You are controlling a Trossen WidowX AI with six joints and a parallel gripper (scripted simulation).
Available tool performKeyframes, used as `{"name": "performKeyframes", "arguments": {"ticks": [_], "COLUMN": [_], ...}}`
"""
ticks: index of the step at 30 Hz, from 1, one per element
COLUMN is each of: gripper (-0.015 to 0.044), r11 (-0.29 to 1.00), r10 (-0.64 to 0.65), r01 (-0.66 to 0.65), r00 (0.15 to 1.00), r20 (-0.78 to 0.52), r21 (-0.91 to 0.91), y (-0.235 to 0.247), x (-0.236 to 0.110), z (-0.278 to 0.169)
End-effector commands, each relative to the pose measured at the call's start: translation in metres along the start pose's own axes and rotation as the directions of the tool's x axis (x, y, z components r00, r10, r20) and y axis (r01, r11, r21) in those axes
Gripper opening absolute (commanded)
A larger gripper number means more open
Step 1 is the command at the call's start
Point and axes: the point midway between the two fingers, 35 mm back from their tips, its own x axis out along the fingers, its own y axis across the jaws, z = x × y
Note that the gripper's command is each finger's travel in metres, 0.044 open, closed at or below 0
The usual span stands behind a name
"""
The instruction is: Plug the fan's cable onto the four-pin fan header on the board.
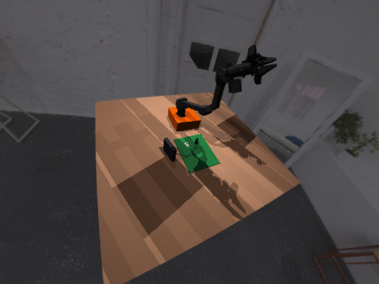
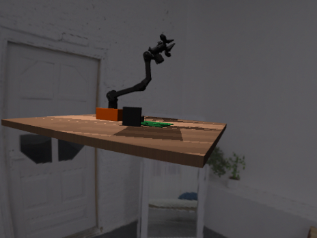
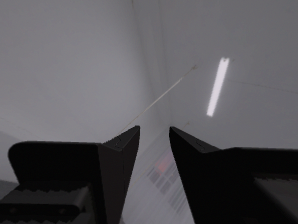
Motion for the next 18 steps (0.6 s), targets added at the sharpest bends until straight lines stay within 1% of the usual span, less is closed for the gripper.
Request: {"name": "performKeyframes", "arguments": {"ticks": [1, 3, 4, 7, 11, 12, 15, 18], "gripper": [0.0173, 0.0226, 0.0252, 0.0331, 0.0436, 0.044, 0.044, 0.044], "r11": [1.0, 1.0, 1.0, 0.991, 0.963, 0.952, 0.953, 0.924], "r10": [0.0, -0.003, -0.013, -0.057, -0.117, -0.134, -0.199, -0.249], "r01": [0.0, 0.003, 0.013, 0.07, 0.175, 0.206, 0.265, 0.345], "r00": [1.0, 1.0, 1.0, 0.992, 0.957, 0.945, 0.914, 0.871], "r20": [0.0, 0.004, 0.017, 0.113, 0.264, 0.299, 0.353, 0.423], "r21": [0.0, -0.006, -0.022, -0.11, -0.207, -0.226, -0.15, -0.165], "y": [0.0, -0.001, -0.002, -0.008, -0.018, -0.021, -0.036, -0.048], "x": [0.0, 0.0, -0.002, -0.008, -0.023, -0.028, -0.049, -0.066], "z": [0.0, 0.003, 0.011, 0.057, 0.121, 0.136, 0.166, 0.196]}}
